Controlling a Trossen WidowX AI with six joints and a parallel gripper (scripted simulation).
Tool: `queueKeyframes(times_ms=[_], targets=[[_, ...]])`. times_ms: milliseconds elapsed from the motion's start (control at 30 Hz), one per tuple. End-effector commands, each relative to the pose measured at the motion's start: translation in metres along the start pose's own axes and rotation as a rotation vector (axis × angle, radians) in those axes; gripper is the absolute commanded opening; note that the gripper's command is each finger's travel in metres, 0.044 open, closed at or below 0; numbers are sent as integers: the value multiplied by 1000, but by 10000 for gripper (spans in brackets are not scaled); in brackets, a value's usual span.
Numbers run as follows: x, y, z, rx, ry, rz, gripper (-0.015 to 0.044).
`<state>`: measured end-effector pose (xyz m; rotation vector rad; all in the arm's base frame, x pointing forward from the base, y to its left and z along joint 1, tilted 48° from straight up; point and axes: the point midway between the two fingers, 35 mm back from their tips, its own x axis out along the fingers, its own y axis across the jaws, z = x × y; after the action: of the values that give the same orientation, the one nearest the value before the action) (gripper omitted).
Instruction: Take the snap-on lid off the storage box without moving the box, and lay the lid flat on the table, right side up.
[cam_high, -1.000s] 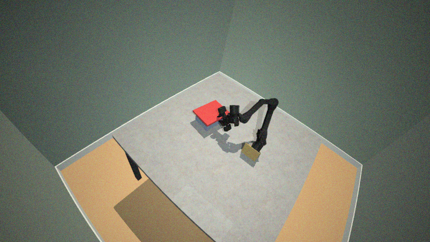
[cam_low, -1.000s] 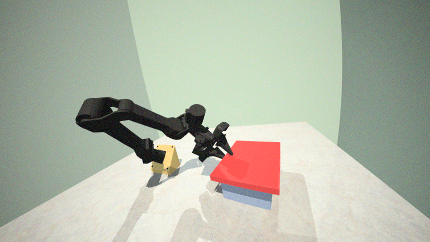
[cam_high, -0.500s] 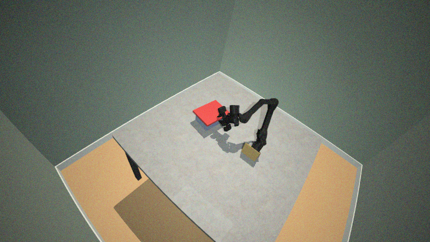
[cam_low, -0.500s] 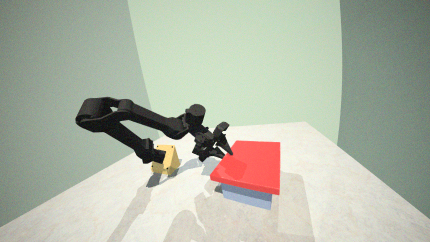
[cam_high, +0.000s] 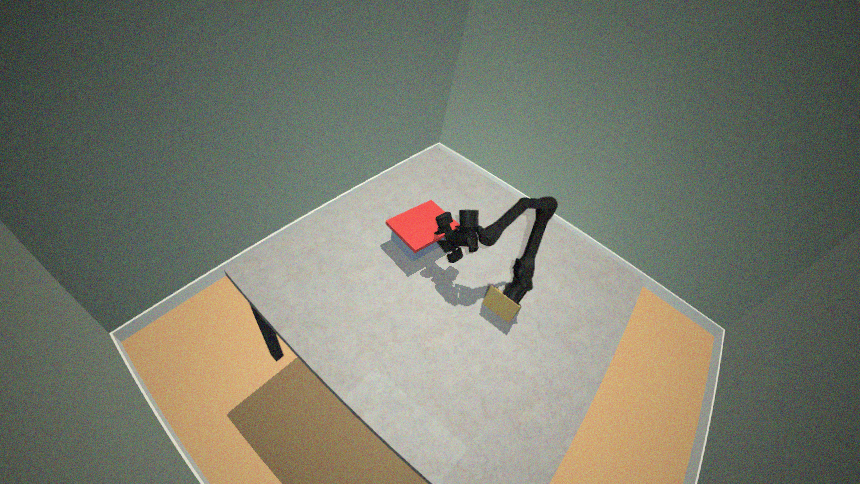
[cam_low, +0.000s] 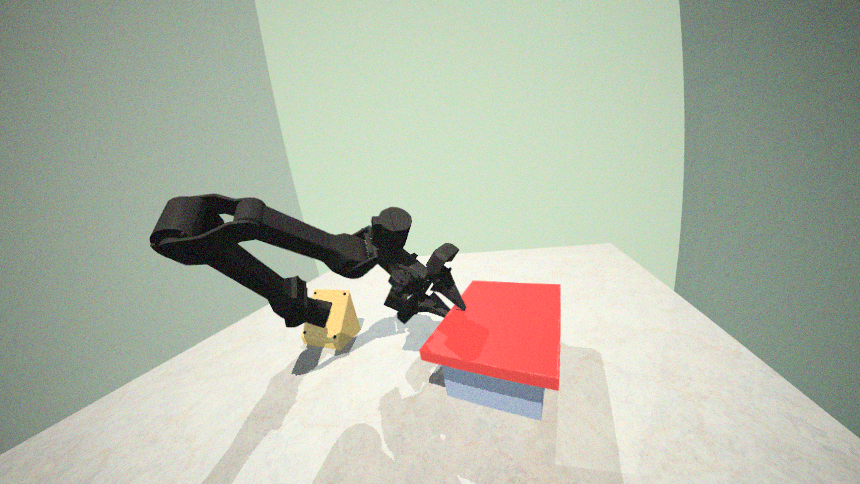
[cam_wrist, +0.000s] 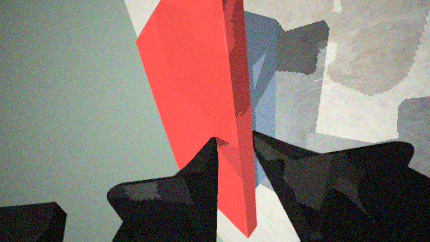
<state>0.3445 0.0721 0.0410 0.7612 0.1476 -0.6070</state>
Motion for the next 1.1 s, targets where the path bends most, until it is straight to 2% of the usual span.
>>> queueKeyframes(times_ms=[0, 1067], targets=[[-2, 2, 0, 0, -1, 4, 0], [-8, 6, 0, 0, -1, 4, 0]])
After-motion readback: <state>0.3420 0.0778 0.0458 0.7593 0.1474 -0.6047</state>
